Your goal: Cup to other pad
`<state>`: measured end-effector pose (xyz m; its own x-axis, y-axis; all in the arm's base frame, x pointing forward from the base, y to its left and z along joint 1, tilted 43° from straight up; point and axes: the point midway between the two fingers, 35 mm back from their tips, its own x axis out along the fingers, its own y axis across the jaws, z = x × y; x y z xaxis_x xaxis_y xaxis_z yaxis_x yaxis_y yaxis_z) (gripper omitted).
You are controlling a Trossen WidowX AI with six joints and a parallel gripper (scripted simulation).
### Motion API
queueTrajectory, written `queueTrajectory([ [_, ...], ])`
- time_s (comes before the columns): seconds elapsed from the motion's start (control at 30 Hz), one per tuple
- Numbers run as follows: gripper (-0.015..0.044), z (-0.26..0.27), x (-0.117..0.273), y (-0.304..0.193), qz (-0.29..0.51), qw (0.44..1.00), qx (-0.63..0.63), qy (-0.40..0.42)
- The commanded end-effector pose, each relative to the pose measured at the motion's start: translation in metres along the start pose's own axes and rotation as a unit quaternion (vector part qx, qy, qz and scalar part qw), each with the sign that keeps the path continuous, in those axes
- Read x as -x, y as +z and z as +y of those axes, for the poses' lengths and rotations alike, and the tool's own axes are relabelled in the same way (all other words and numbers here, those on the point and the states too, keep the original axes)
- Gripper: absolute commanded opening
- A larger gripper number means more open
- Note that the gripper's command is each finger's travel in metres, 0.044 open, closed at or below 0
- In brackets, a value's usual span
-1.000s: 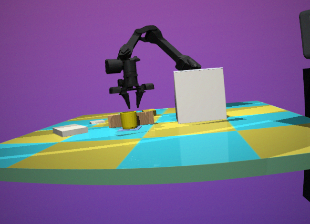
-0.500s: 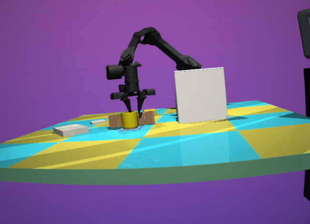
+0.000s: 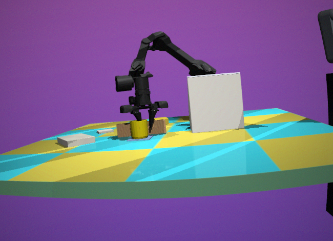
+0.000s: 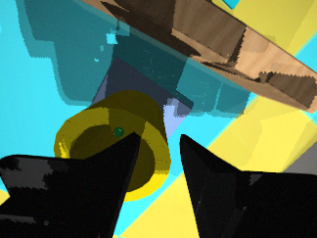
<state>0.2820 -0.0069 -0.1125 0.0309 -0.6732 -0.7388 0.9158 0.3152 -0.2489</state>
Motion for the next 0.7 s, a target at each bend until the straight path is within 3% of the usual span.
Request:
queueTrajectory([
  [0.0, 0.0167, -0.0012, -0.0024, -0.0001, -0.002, 1.000, 0.004, 0.000],
  [0.67, 0.0033, -0.0003, -0.0007, 0.0000, 0.000, 1.000, 0.000, 0.000],
])
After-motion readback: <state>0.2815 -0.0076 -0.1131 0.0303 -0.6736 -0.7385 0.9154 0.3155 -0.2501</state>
